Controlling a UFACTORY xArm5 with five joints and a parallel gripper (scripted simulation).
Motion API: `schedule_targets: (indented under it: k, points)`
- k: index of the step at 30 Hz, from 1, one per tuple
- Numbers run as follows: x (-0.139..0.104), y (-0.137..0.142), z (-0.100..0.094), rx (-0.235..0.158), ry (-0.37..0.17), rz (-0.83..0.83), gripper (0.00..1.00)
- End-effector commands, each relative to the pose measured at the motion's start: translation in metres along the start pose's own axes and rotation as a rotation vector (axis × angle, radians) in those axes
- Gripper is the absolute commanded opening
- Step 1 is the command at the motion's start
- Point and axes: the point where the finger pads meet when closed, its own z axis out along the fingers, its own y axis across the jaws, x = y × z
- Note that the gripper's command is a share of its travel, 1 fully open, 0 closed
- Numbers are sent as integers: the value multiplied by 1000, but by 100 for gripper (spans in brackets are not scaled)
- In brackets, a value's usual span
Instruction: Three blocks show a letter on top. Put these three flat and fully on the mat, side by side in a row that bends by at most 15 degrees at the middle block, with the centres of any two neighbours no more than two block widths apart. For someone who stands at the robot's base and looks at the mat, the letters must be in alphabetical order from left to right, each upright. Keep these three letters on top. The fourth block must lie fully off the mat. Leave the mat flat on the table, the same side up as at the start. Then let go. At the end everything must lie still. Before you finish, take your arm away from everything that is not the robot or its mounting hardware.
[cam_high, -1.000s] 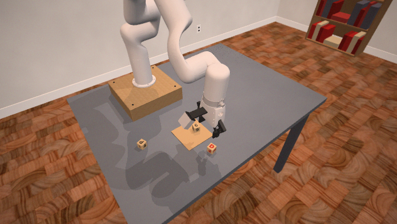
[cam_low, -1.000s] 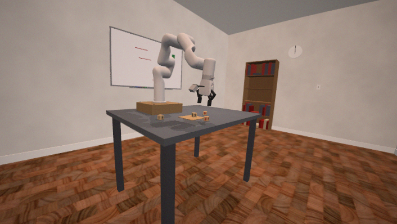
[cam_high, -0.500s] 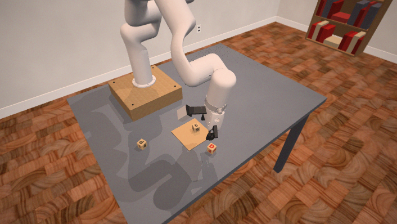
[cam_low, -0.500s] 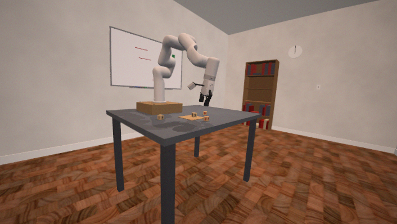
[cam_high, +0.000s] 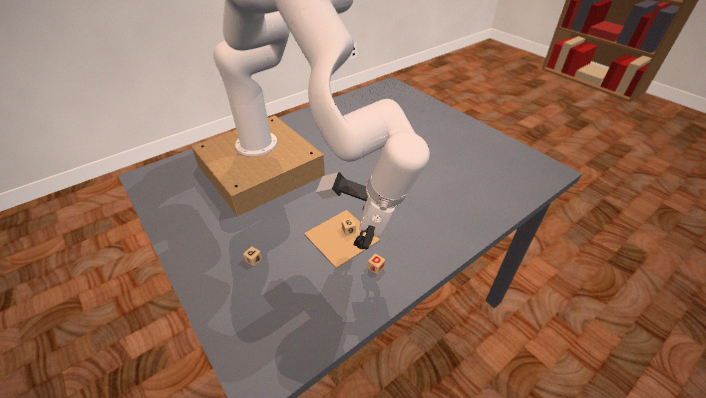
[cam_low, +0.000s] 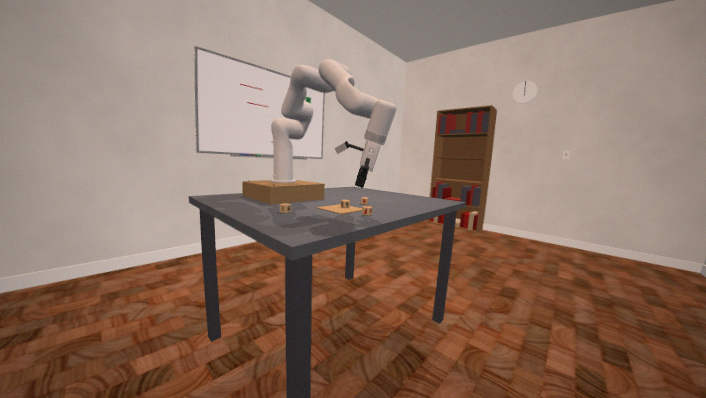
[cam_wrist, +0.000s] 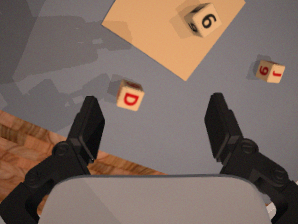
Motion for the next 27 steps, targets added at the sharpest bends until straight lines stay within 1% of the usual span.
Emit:
schedule_targets:
  k: [1, 6, 8, 12, 15, 19, 27]
  points:
    - [3, -1, -4, -26, 34, 131, 100]
    - [7, -2, -7, -48, 72, 275, 100]
    - [7, -2, -7, -48, 72, 275, 100]
    - [11, -2, -10, -62, 105, 387, 100]
    - [12, -2, -11, -67, 119, 436, 100]
    - [13, -2, -12, -70, 127, 463, 100]
    - [13, -2, -12, -70, 128, 465, 100]
